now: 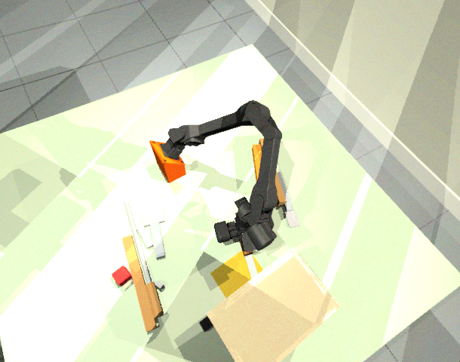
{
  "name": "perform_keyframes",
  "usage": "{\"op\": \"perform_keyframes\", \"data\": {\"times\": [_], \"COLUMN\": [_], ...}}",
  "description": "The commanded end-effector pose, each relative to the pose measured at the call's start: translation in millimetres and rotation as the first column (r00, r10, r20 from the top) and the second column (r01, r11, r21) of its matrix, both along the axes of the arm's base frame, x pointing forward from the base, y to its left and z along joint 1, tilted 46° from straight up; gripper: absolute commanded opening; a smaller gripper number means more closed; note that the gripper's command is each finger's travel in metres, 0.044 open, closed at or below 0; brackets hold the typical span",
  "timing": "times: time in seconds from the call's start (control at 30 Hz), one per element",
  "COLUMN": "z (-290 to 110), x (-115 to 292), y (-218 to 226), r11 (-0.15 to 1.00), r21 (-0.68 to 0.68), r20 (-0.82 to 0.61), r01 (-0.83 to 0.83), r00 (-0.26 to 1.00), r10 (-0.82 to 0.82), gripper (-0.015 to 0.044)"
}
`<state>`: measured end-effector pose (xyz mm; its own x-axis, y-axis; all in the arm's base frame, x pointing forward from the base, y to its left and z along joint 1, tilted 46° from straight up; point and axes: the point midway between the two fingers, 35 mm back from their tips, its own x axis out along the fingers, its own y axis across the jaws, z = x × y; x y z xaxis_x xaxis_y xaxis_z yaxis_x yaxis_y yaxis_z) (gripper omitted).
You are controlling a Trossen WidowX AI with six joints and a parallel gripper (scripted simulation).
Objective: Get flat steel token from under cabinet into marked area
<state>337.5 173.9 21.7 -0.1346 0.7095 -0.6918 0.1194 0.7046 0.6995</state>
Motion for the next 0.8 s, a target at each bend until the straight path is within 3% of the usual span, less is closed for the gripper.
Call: {"op": "perform_keyframes", "data": {"times": [0.0, 0.77], "z": [0, 5], "x": [-6, -30], "y": [0, 1], "r11": [1.000, 1.000], "r21": [-0.001, -0.001], "r20": [-0.003, -0.005], "r01": [0.000, 0.000], "r00": [1.000, 1.000], "r10": [0.000, 0.000], "gripper": [0.0000, 0.0000]}}
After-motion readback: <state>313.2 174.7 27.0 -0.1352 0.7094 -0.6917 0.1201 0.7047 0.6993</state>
